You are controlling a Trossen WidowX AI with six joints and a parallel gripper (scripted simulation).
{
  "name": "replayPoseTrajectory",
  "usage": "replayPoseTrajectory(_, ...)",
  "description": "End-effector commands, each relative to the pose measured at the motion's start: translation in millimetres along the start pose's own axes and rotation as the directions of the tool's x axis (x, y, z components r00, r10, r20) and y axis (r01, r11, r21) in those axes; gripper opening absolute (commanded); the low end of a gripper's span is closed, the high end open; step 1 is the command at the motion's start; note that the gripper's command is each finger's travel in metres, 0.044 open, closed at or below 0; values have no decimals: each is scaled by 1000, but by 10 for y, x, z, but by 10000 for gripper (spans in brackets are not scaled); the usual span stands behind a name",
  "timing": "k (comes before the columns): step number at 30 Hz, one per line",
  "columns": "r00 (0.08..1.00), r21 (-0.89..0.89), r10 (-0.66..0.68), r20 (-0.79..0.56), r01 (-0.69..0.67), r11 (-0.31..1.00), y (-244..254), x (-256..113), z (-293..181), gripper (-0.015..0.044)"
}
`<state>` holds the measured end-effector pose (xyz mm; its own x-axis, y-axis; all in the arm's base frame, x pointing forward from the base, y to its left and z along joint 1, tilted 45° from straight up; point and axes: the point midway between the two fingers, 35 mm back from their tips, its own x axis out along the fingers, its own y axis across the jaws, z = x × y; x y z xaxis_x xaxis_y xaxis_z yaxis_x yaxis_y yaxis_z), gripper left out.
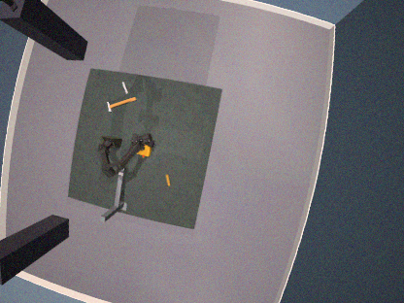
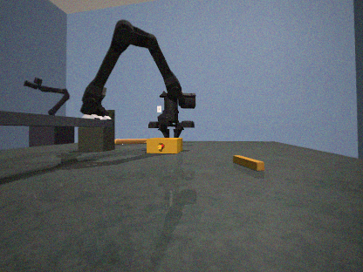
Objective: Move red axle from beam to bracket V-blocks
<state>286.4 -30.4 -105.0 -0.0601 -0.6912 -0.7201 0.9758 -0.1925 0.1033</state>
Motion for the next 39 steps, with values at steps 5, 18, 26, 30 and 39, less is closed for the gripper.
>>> replayPoseTrajectory(5,1000,-1,0,4,0,1000,-12,-7,-139,0)
replayPoseTrajectory(18,1000,0,0,3,0,1000,-74,-7,-560,0)
replayPoseTrajectory(26,1000,0,0,2,0,1000,-66,-90,-563,0)
replayPoseTrajectory(30,1000,0,0,2,0,1000,-62,-153,-565,0)
replayPoseTrajectory(39,1000,0,0,0,0,1000,-62,-296,-571,0)
